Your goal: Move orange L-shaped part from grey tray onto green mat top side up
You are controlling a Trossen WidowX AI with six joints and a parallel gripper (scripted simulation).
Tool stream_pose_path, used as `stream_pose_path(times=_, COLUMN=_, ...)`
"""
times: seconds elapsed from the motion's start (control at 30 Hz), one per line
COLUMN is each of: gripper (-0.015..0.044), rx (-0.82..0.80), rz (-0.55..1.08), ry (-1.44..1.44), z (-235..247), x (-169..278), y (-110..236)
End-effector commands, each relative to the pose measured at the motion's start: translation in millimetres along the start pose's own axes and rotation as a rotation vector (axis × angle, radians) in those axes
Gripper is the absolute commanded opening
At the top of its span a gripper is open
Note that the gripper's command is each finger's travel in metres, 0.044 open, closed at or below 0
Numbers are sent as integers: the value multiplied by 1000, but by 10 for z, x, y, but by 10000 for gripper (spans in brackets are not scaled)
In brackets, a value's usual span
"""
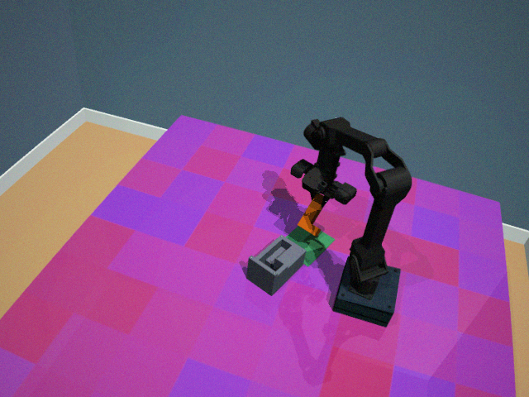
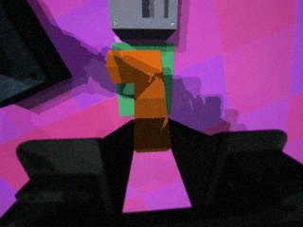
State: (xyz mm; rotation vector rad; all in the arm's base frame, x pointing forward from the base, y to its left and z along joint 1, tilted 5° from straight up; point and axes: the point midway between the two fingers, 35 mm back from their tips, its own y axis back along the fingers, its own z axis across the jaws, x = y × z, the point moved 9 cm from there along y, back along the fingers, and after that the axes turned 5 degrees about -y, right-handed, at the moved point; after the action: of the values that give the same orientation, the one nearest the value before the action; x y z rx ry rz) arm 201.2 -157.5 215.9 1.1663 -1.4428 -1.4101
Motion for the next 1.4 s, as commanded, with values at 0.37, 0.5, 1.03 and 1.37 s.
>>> stream_pose_path(times=0.37, gripper=0, rx=-5, rz=-3, ry=3, z=7, x=1, y=-253)
stream_pose_path(times=0.5, gripper=0, rx=-5, rz=-3, ry=3, z=8, x=1, y=-318)
stream_pose_path(times=1.03, gripper=0, rx=-5, rz=-3, ry=3, z=10, x=0, y=-575)
stream_pose_path(times=1.37, gripper=0, rx=-5, rz=-3, ry=3, z=13, x=-1, y=-730)
